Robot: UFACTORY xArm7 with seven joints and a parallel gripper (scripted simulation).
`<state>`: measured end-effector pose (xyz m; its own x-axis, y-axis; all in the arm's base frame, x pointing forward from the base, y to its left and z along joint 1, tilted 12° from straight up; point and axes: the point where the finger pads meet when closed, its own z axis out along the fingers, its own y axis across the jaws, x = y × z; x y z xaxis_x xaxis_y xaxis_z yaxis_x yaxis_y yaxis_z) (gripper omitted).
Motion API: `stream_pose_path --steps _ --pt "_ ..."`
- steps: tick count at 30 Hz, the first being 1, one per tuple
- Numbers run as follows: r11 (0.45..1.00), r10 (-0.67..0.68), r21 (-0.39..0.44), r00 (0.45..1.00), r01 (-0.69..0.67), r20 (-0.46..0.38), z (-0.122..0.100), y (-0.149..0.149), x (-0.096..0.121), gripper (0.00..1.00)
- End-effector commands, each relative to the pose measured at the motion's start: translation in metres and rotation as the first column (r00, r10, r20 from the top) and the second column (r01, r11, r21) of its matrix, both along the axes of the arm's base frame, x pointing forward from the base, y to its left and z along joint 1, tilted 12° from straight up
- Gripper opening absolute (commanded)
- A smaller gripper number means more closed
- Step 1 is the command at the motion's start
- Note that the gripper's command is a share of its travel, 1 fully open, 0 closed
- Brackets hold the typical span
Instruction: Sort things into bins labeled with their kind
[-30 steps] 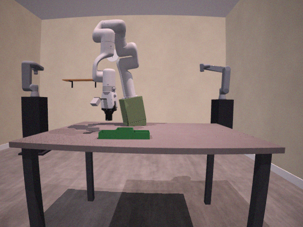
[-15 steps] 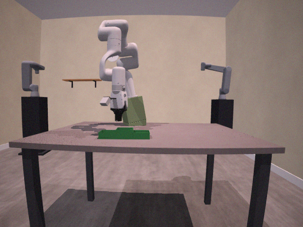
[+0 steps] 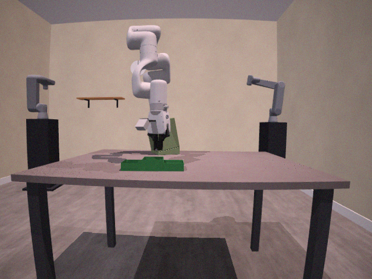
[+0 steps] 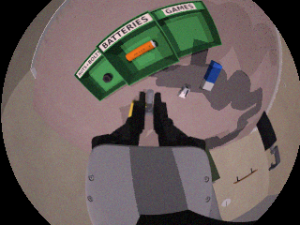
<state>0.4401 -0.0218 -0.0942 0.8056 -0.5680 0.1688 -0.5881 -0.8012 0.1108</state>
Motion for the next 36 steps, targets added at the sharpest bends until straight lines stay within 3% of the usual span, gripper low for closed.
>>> stream_pose_path --steps 1,12,16,17,22,31,33,34,36 --pt "0.995 -0.100 0.006 0.995 0.100 0.016 -0.003 0.013 0.016 0.00" --pt "0.921 -0.390 0.053 0.918 0.387 0.068 -0.009 0.063 0.059 0.00" --pt "0.899 -0.437 0.064 0.896 0.433 0.075 -0.009 0.064 0.061 0.00" --pt "0.864 -0.503 0.079 0.860 0.498 0.084 -0.009 0.064 0.061 0.00" --pt "0.797 -0.604 0.100 0.791 0.596 0.094 -0.009 0.064 0.061 0.00" --pt "0.631 -0.776 0.131 0.621 0.765 0.114 -0.009 0.064 0.061 0.00" --pt "0.631 -0.776 0.131 0.621 0.765 0.114 -0.009 0.064 0.061 0.00" --pt "0.570 -0.821 0.140 0.557 0.809 0.124 -0.009 0.064 0.061 0.00" --pt "0.563 -0.826 0.141 0.549 0.814 0.125 -0.009 0.064 0.061 0.00"
